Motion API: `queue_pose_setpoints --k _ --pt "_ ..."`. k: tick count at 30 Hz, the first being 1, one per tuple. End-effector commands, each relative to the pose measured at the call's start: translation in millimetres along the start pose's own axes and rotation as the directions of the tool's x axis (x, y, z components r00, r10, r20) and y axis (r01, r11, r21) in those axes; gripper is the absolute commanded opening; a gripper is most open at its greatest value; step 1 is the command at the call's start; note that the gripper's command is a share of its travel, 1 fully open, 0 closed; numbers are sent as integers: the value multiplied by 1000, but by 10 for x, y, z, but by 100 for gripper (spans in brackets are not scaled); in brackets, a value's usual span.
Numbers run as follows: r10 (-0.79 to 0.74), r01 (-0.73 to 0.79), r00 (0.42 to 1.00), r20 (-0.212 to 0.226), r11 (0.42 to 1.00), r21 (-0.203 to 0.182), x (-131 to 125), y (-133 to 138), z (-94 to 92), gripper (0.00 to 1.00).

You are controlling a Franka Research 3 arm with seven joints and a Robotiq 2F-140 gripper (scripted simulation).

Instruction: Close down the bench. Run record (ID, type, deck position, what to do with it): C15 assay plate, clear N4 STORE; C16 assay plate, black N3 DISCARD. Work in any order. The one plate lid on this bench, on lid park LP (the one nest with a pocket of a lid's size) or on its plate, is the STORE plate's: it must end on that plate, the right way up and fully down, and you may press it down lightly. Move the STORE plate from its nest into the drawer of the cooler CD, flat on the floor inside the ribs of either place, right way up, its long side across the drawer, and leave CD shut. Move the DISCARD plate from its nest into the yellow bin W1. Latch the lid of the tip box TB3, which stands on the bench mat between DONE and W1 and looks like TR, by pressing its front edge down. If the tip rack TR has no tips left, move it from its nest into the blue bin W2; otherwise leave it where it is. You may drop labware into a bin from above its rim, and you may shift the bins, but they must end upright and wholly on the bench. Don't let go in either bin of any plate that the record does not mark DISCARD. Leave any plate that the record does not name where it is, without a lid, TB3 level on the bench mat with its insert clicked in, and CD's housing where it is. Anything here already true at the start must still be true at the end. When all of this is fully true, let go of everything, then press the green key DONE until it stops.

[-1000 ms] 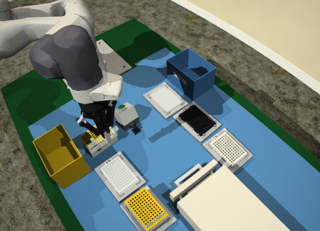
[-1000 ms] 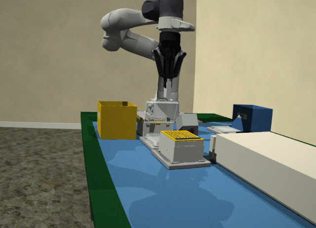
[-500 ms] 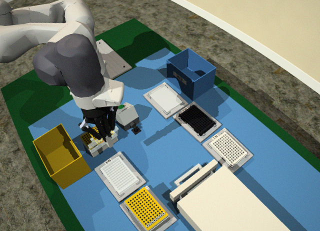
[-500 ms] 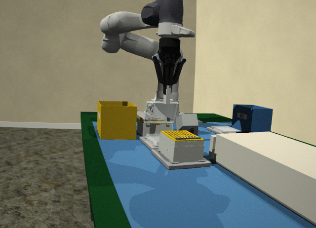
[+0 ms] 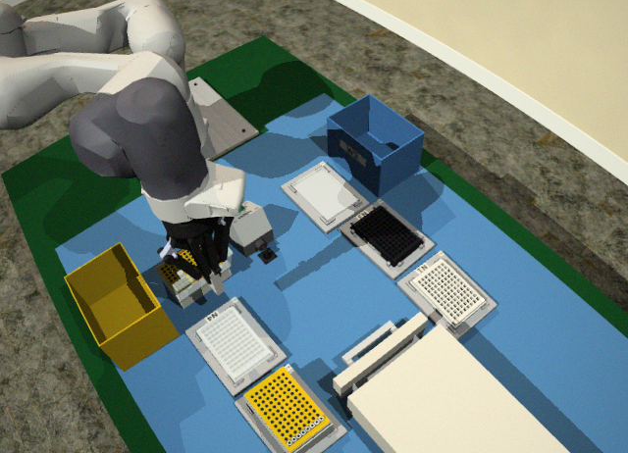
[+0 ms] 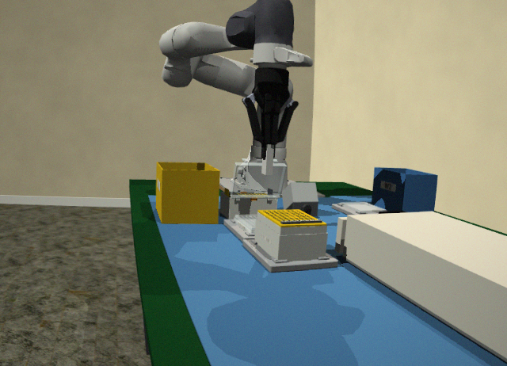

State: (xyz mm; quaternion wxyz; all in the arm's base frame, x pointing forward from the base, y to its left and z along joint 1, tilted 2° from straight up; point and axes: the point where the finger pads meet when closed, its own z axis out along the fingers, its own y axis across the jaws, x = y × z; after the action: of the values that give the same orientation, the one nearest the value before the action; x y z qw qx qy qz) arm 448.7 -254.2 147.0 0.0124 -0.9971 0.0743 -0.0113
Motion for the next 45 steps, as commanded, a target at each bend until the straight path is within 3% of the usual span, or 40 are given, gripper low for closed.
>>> queue_pose_setpoints --k 1,10,45 --pt "8 -8 1000 -6 1000 -1 14 6 6 0" --pt "8 -8 1000 -6 1000 -1 14 6 6 0" --pt "8 -8 1000 -6 1000 -1 -395 2 -48 0"
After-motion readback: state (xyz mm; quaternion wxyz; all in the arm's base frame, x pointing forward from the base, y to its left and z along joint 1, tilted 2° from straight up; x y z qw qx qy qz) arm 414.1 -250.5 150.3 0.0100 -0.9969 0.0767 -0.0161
